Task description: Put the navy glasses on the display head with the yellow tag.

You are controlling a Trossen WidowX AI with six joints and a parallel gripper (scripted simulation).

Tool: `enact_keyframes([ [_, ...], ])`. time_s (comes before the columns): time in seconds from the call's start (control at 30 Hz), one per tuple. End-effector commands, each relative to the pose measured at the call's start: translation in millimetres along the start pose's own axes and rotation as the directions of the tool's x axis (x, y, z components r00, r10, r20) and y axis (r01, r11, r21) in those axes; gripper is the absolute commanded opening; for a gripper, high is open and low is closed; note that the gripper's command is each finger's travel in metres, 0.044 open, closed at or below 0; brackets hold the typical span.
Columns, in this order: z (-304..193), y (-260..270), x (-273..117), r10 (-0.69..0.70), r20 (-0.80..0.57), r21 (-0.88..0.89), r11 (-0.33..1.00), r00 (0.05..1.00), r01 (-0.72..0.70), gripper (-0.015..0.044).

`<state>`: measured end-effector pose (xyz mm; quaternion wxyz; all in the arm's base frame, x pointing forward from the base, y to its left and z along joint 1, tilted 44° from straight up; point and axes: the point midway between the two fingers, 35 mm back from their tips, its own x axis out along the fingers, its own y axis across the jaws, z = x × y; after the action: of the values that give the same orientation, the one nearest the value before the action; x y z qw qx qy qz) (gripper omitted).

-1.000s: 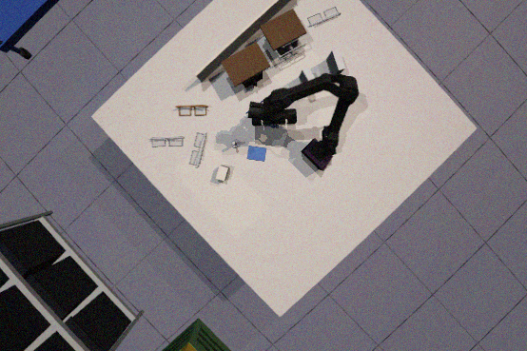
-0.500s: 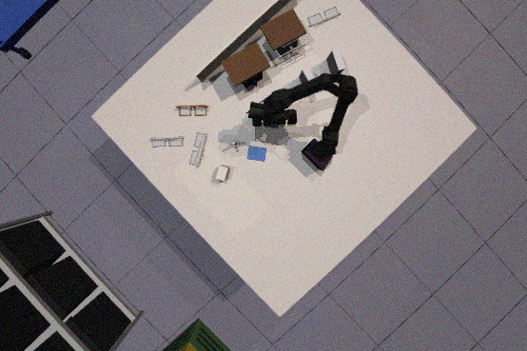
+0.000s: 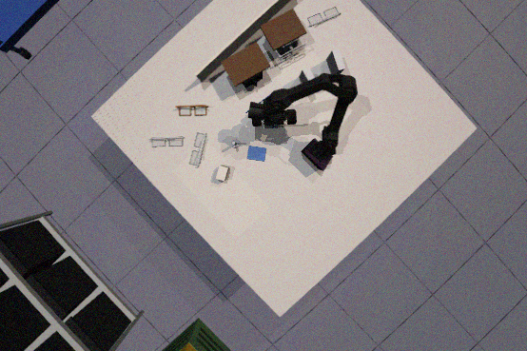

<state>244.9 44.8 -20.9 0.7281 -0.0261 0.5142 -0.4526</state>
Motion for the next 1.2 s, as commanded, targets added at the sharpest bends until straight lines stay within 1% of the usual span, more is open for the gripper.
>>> enact_keyframes([
  [0.0,0.0,-0.2,0.0,0.000,0.000,0.000,1.000,1.000,0.000,0.0033],
  [0.17,0.0,-0.2,0.0,0.000,0.000,0.000,1.000,1.000,0.000,0.0000],
  [0.4,0.3,0.8,-5.1,0.001,-0.001,0.000,1.000,1.000,-0.001,0.0000],
  [1.0,0.1,6.2,-94.5,0.001,-0.001,-0.005,1.000,1.000,-0.001,0.0000],
  [1.17,-0.6,6.7,-101.4,0.000,-0.001,-0.005,1.000,1.000,0.000,0.0000],
])
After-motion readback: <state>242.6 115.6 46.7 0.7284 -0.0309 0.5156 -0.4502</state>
